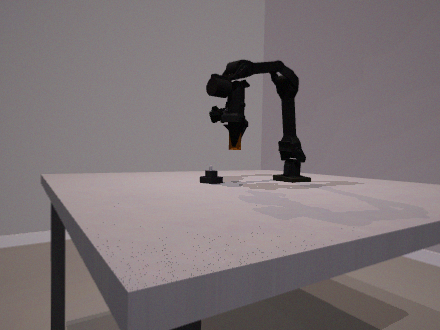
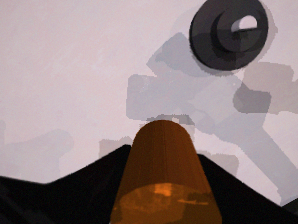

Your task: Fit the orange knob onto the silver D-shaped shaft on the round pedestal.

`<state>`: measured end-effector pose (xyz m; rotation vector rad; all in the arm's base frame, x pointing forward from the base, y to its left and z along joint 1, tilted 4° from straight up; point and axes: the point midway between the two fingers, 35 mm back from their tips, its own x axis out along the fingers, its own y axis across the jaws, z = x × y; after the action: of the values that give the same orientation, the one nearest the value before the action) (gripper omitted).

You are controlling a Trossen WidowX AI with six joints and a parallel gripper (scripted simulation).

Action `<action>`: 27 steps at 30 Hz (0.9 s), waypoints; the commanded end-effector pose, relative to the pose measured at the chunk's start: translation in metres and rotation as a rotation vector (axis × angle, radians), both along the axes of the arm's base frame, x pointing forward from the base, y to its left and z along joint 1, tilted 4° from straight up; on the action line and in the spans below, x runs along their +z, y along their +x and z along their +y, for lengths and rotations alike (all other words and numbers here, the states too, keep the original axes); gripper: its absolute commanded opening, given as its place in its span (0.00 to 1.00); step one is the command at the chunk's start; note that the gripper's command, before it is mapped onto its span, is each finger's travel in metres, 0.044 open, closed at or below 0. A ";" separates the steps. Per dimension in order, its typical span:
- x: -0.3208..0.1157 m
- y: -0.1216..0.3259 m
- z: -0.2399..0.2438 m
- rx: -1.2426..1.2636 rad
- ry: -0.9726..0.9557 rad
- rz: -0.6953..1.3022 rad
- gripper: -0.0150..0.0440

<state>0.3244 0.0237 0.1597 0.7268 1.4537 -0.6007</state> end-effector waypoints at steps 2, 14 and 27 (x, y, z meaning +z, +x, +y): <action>-0.005 0.006 -0.016 0.001 -0.001 -0.004 0.25; -0.017 0.009 -0.050 -0.008 -0.009 0.003 0.25; -0.031 0.015 -0.087 -0.001 -0.009 -0.001 0.25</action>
<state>0.3383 -0.0523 0.1333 0.7228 1.4495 -0.6095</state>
